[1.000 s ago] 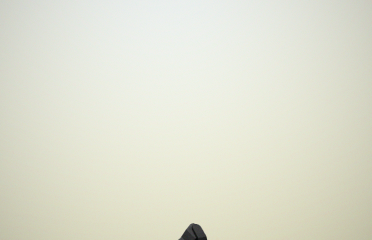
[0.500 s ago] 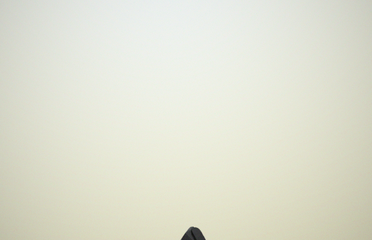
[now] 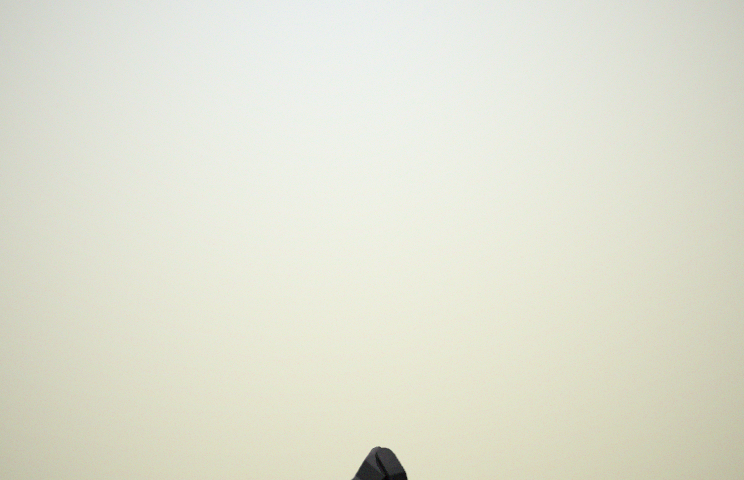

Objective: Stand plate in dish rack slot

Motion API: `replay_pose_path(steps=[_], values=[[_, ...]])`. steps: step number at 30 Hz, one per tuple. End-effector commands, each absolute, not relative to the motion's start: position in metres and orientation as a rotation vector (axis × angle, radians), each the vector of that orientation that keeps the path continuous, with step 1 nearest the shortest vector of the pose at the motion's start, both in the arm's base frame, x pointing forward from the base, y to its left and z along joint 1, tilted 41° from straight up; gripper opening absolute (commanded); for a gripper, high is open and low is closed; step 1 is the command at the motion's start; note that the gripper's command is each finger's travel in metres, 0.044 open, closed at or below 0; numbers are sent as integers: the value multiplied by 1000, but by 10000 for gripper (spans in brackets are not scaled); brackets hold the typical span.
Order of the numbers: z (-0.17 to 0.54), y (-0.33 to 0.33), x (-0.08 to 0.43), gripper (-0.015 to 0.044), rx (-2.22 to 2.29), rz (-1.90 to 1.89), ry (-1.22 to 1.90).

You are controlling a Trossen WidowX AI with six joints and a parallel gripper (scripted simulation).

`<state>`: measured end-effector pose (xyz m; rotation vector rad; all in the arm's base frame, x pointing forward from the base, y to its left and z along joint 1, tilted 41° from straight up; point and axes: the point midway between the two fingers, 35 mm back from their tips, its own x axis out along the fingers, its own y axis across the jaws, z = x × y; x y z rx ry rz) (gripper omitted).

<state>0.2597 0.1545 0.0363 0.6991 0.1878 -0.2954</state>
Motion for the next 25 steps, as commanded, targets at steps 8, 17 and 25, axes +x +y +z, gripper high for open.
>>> replay_pose_path(steps=[8,17,25], values=[[104,106,271,400,707,-301,177],[120,87,276,400,656,-307,191],[103,73,294,400,431,-351,347]])
